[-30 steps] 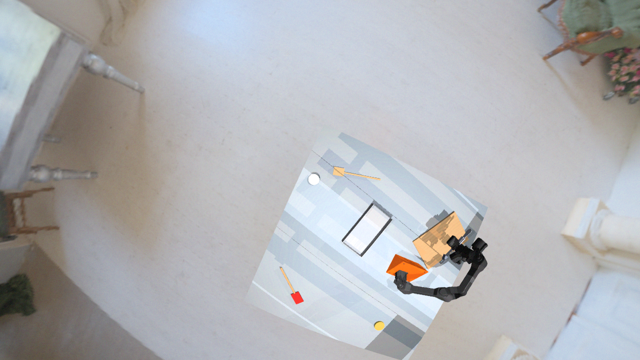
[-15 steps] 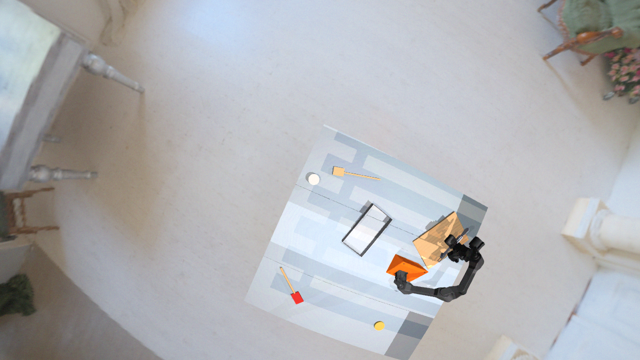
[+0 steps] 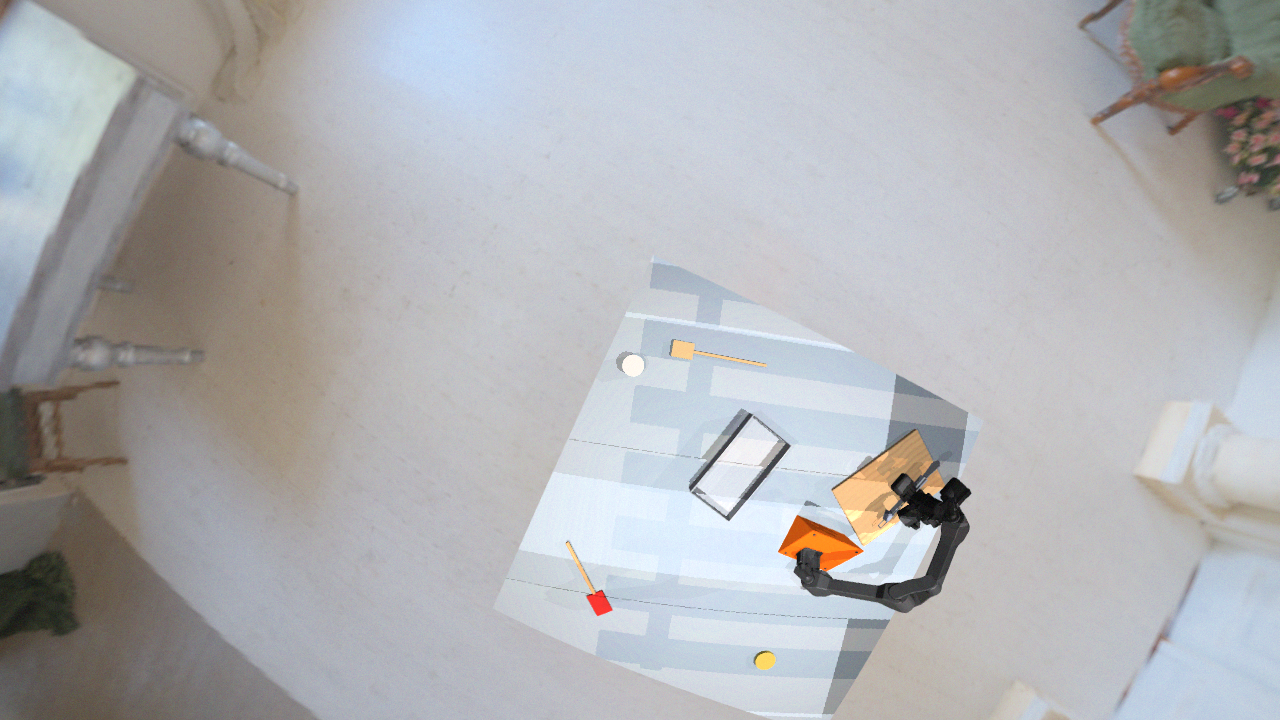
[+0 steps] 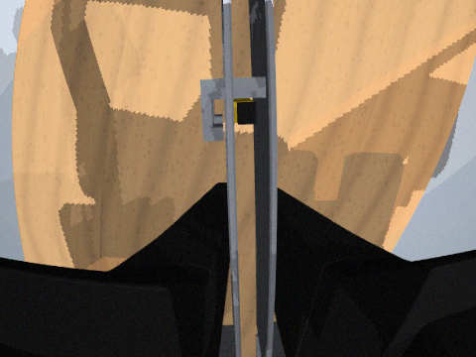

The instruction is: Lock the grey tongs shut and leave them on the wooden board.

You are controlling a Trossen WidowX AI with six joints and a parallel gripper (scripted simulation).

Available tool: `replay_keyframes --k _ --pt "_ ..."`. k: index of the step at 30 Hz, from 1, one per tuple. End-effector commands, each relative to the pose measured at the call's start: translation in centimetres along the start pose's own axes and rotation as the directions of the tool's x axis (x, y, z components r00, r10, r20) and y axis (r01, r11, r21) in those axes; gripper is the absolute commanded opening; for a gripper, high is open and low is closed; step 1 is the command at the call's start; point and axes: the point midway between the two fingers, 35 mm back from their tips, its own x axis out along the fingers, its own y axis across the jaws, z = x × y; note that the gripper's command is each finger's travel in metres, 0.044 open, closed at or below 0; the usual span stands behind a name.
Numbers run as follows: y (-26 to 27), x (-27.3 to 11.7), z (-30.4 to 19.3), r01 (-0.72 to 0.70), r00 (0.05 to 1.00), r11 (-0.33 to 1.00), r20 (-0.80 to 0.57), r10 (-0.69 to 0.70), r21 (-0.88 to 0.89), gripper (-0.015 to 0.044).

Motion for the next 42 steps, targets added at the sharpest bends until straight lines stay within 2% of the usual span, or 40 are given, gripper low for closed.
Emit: replay_keyframes --k 1,13,35,42 --pt "0.0 0.8 0.2 -0.004 1.000 1.000 0.006 0.004 -0.006 -0.0150" --pt "-0.1 2.0 0.3 -0.005 1.000 1.000 0.006 0.005 -0.005 -0.0150" --pt "-0.1 1.8 0.3 0.000 1.000 1.000 0.003 0.000 -0.001 0.0427" --pt "-0.4 0.4 1.7 0.004 1.000 1.000 0.001 -0.004 -0.008 0.0440"
